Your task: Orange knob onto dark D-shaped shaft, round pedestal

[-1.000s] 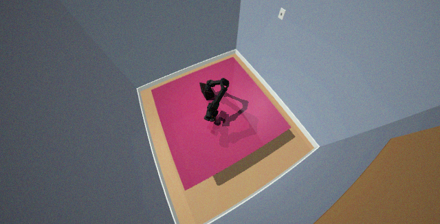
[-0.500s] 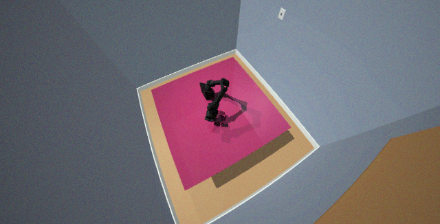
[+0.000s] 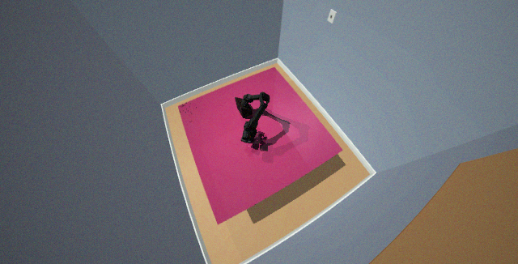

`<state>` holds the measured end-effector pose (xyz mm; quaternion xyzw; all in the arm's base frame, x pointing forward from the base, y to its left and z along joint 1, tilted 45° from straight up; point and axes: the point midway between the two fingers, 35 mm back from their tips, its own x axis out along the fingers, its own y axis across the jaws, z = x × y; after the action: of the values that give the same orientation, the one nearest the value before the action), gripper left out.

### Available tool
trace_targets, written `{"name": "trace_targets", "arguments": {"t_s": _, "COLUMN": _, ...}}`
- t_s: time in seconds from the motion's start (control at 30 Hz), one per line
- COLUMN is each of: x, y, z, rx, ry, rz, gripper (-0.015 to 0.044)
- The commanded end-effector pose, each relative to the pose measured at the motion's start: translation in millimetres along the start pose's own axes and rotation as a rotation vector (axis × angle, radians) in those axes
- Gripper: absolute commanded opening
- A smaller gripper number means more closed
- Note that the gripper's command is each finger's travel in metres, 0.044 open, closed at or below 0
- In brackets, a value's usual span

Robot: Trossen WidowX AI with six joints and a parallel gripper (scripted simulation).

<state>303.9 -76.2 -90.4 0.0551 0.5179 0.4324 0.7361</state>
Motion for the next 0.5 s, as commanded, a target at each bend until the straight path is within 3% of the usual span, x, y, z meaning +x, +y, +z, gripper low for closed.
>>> {"name": "trace_targets", "arguments": {"t_s": 0.0, "x": -2.7, "y": -0.8, "z": 1.4, "rx": -0.016, "ry": -0.002, "rz": -0.003, "gripper": 0.0000}}
{"name": "trace_targets", "arguments": {"t_s": 0.2, "x": -1.4, "y": -1.4, "z": 1.4, "rx": -0.206, "ry": -0.002, "rz": -0.003, "gripper": 0.0000}}
{"name": "trace_targets", "arguments": {"t_s": 0.47, "x": 1.2, "y": -0.7, "z": 0.4, "rx": -0.216, "ry": -0.002, "rz": -0.003, "gripper": 0.0000}}
